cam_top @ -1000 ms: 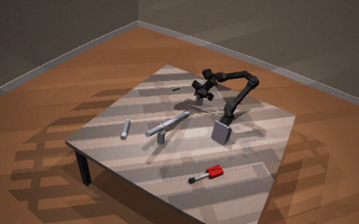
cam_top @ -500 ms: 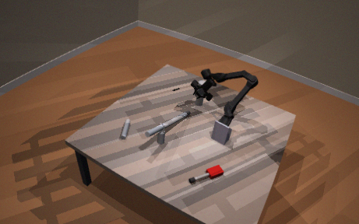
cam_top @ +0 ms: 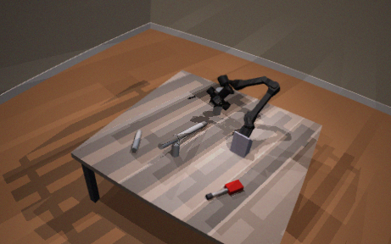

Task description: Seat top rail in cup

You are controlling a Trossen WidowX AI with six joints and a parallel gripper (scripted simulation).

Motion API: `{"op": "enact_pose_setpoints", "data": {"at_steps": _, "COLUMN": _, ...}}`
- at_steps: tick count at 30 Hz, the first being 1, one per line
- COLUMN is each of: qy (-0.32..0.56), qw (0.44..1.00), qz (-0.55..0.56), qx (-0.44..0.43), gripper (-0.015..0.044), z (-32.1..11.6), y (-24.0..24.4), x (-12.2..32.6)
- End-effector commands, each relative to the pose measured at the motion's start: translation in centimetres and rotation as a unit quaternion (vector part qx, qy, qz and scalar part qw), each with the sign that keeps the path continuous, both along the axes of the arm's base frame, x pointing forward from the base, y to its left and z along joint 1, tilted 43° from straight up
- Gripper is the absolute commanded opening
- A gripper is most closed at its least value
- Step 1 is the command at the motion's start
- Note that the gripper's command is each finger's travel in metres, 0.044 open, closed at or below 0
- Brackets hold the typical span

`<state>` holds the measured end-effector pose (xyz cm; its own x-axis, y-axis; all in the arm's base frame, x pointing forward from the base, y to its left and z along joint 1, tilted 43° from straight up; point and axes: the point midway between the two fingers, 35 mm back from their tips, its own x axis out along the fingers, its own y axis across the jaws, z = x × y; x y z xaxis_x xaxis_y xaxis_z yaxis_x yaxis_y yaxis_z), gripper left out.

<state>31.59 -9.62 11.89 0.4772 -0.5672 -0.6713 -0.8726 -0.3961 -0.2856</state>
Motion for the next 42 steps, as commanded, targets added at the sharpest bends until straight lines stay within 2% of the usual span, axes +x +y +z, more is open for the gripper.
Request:
{"op": "enact_pose_setpoints", "data": {"at_steps": 1, "qy": -0.014, "qw": 1.0, "qz": -0.012, "qx": 0.001, "gripper": 0.0, "z": -0.03, "y": 0.06, "x": 0.4}}
{"op": "enact_pose_setpoints", "data": {"at_steps": 14, "qy": -0.036, "qw": 0.999, "qz": -0.035, "qx": 0.001, "gripper": 0.0, "z": -0.06, "y": 0.07, "x": 1.01}}
{"op": "enact_pose_setpoints", "data": {"at_steps": 39, "qy": -0.026, "qw": 0.999, "qz": -0.026, "qx": 0.001, "gripper": 0.0, "z": -0.02, "y": 0.0, "x": 0.7}}
{"op": "enact_pose_setpoints", "data": {"at_steps": 42, "qy": -0.026, "qw": 0.999, "qz": -0.026, "qx": 0.001, "gripper": 0.0079, "z": -0.02, "y": 0.0, "x": 0.7}}
